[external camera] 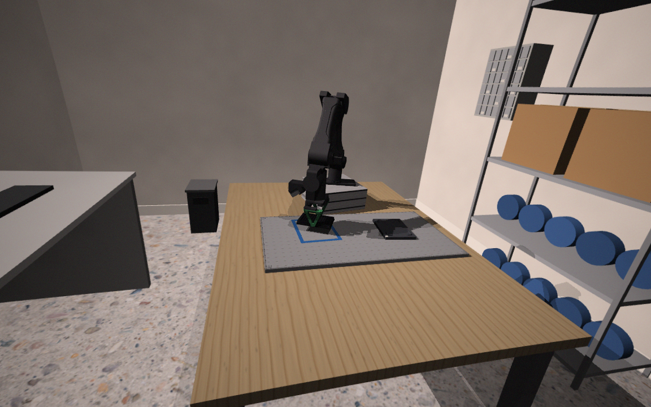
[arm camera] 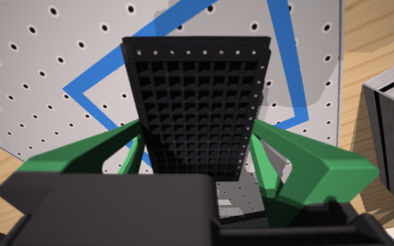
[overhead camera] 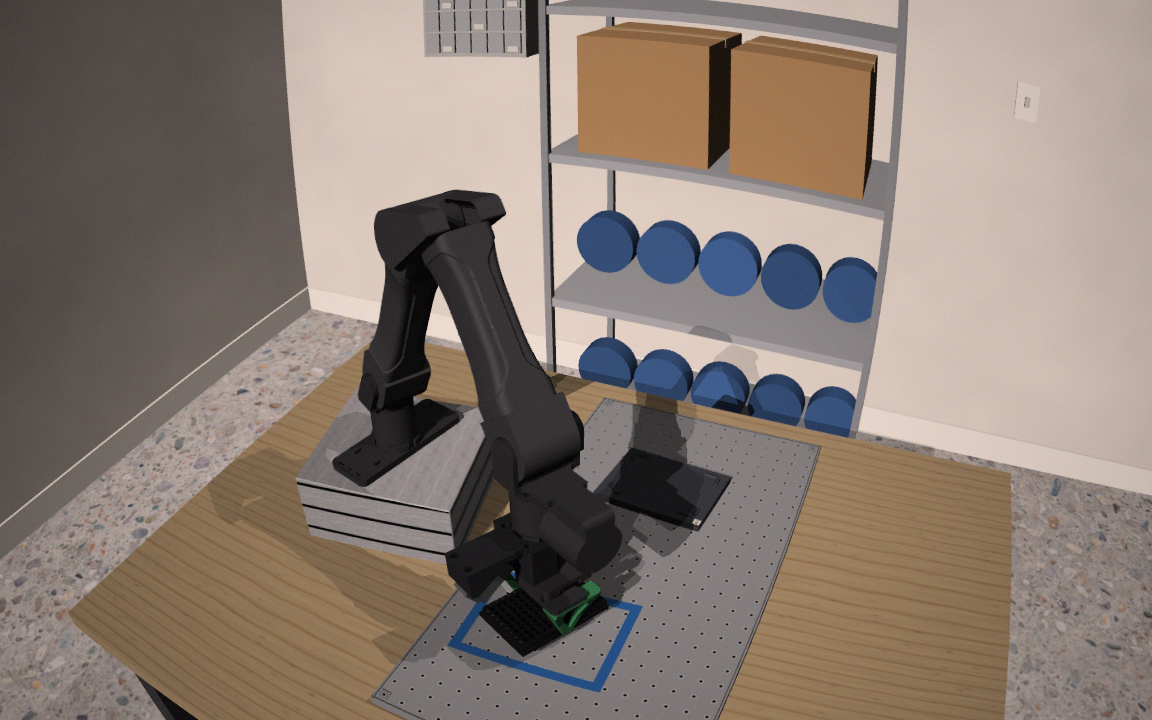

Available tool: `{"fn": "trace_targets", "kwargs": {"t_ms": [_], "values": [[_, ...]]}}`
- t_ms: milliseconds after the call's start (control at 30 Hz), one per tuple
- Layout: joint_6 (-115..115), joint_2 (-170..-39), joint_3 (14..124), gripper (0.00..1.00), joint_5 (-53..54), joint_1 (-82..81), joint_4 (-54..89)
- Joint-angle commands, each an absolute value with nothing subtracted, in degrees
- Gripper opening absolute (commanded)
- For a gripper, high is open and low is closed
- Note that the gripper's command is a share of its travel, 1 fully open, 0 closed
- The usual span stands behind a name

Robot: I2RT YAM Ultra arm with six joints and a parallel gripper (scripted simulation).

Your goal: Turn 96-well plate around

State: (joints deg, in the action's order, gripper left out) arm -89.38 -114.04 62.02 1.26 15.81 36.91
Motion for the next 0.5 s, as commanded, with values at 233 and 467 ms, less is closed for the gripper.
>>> {"fn": "trace_targets", "kwargs": {"t_ms": [233,467], "values": [[-89.3,-111.1,63.7,0.00,1.2,15.9,40.5],[-89.2,-109.6,64.7,0.00,1.2,16.0,43.0]]}}
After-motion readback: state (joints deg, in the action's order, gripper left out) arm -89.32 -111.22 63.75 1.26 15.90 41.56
